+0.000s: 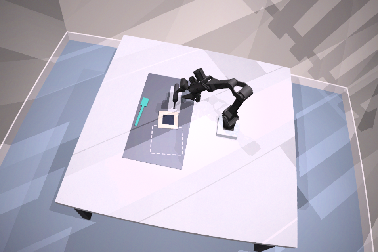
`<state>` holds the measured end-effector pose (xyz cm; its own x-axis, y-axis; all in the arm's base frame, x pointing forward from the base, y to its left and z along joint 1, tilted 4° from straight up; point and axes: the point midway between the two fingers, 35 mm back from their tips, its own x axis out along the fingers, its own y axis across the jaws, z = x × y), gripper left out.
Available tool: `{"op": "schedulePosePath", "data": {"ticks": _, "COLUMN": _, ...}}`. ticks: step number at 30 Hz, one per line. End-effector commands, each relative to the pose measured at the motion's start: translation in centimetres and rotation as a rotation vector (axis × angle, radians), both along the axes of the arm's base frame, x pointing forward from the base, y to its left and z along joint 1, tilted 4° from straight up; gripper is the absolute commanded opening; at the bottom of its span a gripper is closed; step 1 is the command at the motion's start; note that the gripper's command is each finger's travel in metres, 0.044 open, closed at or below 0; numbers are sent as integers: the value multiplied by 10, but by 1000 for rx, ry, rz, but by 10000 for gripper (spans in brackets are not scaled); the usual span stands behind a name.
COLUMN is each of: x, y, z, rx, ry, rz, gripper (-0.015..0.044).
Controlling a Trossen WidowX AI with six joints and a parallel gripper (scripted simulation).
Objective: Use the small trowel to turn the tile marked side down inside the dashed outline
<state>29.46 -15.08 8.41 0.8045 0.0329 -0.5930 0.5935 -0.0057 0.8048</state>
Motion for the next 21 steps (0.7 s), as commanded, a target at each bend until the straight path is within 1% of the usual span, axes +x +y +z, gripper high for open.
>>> {"op": "schedulePosePath", "data": {"ticks": 1, "x": 2, "y": 0, "z": -1, "rx": 10, "ry": -5, "rz": -5, "gripper": 300}}
{"op": "schedulePosePath", "data": {"ticks": 21, "x": 28, "y": -1, "z": -17, "rx": 9, "ry": -4, "rz": -4, "gripper": 300}}
